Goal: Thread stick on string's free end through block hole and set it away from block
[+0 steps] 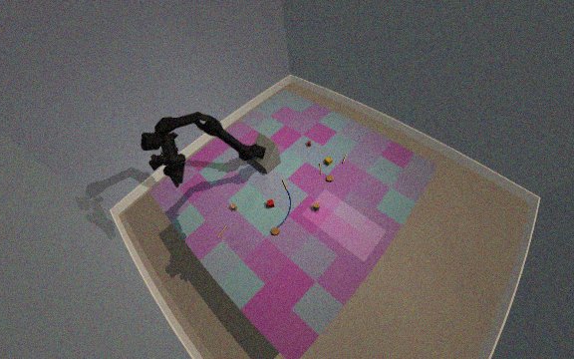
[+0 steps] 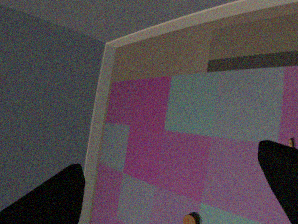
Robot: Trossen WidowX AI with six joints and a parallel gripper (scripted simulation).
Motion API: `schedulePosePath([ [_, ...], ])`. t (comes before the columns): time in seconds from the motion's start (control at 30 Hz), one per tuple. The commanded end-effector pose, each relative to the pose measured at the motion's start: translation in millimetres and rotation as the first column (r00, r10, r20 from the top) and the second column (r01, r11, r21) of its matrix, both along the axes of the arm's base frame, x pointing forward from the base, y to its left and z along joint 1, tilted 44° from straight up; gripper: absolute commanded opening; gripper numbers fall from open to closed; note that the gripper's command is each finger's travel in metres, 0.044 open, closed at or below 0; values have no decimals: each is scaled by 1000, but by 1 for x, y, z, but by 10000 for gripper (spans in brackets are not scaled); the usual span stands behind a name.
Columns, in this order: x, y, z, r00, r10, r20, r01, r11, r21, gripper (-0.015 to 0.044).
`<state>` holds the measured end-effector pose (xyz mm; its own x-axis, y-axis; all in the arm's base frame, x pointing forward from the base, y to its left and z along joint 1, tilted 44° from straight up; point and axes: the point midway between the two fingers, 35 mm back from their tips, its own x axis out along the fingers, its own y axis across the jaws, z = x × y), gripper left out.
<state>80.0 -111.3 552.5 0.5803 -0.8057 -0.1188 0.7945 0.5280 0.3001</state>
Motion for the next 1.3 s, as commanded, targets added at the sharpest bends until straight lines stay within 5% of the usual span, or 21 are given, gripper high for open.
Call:
schedulePosePath([
  [0.0,0,0,0,1000,0,0,0,1000,0,426],
  [0.17,14,-15,-13,996,21,-86,-21,1000,8,440],
  [0.5,86,-84,-108,809,135,-571,-124,991,58,440],
  [0.7,131,-107,-202,442,216,-870,-236,964,120,440],
  [0.87,155,-105,-288,-1,234,-972,-351,910,220,440],
  [1.13,151,-77,-412,-689,44,-723,-449,757,475,440],
  [1.27,145,-71,-430,-773,-16,-635,-445,727,524,440],
])
